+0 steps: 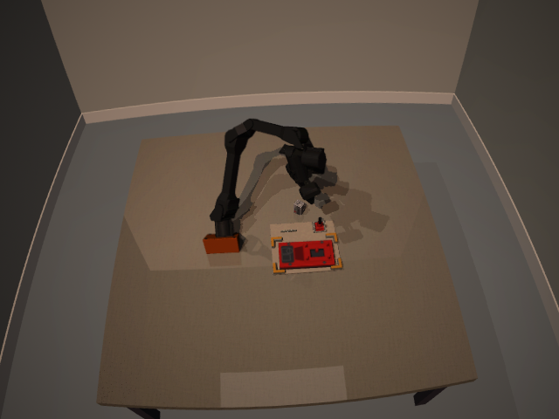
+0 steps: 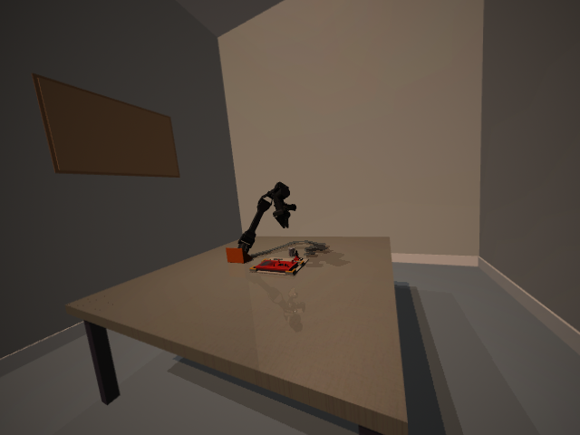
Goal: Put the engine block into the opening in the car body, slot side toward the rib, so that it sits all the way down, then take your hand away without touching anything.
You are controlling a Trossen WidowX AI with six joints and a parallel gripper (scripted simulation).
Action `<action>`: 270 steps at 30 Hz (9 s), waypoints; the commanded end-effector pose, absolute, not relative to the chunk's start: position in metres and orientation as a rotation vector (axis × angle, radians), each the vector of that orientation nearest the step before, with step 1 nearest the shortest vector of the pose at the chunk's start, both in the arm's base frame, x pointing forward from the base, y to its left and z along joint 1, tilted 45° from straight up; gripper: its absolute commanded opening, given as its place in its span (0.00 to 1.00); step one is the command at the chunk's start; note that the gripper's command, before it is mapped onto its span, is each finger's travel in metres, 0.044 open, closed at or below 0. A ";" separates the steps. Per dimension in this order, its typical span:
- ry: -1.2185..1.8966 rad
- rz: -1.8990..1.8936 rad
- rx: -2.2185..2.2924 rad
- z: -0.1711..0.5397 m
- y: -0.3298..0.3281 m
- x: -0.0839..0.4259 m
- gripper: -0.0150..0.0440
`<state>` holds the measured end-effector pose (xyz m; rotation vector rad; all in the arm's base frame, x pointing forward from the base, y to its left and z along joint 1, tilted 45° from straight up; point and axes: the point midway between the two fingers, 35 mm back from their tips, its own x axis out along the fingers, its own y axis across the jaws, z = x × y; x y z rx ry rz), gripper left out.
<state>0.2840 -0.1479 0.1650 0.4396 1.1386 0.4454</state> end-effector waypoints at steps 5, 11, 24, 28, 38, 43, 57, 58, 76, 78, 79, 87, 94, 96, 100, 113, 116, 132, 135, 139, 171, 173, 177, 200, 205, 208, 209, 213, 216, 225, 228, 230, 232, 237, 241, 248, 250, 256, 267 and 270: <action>1.112 0.665 0.263 0.167 -0.105 0.293 1.00; 1.074 0.830 0.125 0.169 -0.074 0.297 1.00; 1.008 1.031 -0.041 0.165 -0.029 0.292 1.00; 1.006 1.032 -0.040 0.146 -0.010 0.296 1.00; 1.006 1.032 -0.040 0.135 0.001 0.298 1.00; 1.006 1.031 -0.041 0.129 0.006 0.299 1.00; 1.005 1.031 -0.041 0.113 0.022 0.303 1.00; 1.005 1.031 -0.041 0.112 0.023 0.303 1.00; 1.003 1.033 -0.039 0.098 0.038 0.305 0.82; 1.003 1.033 -0.039 0.098 0.038 0.305 0.73; 1.003 1.033 -0.039 0.098 0.038 0.305 0.69; 1.003 1.033 -0.039 0.098 0.038 0.305 0.47; 1.004 1.028 -0.037 0.101 0.035 0.306 0.25; 1.005 1.021 -0.034 0.106 0.030 0.306 0.25; 1.008 1.007 -0.027 0.115 0.021 0.308 0.25; 1.015 0.960 -0.002 0.144 -0.009 0.308 0.25; 1.017 0.951 0.004 0.151 -0.016 0.307 0.25; 1.020 0.907 0.037 0.190 -0.048 0.296 0.25; 1.020 0.901 0.042 0.196 -0.053 0.294 0.25; 1.036 0.908 0.057 0.192 -0.049 0.295 0.25; 1.447 0.294 0.926 0.184 -0.042 0.298 0.25; 1.466 0.246 0.982 0.184 -0.042 0.298 0.25; 1.501 0.147 1.092 0.184 -0.041 0.298 0.25; 1.608 -0.493 1.701 0.181 -0.039 0.299 0.25; 1.608 -0.648 1.825 0.180 -0.038 0.299 0.25; 1.603 -0.744 1.898 0.180 -0.038 0.299 0.25; 1.600 -0.776 1.922 0.180 -0.038 0.299 0.25; 1.586 -0.909 2.016 0.179 -0.037 0.300 0.25; 1.571 -1.011 2.085 0.179 -0.037 0.300 0.25; 1.497 -1.330 2.277 0.178 -0.036 0.300 0.25; 1.476 -1.401 2.316 0.177 -0.035 0.300 0.25; 1.470 -1.418 2.325 0.176 -0.033 0.301 0.25; 1.466 -1.431 2.332 0.172 -0.029 0.302 0.25; 1.466 -1.431 2.333 0.166 -0.023 0.303 0.25; 1.466 -1.430 2.333 0.161 -0.017 0.304 0.25; 1.467 -1.429 2.333 0.150 -0.007 0.306 0.25; 1.467 -1.429 2.333 0.148 -0.004 0.306 0.25; 1.467 -1.429 2.334 0.140 0.004 0.308 0.25; 1.468 -1.428 2.334 0.125 0.018 0.311 0.25; 1.468 -1.427 2.334 0.121 0.023 0.311 0.25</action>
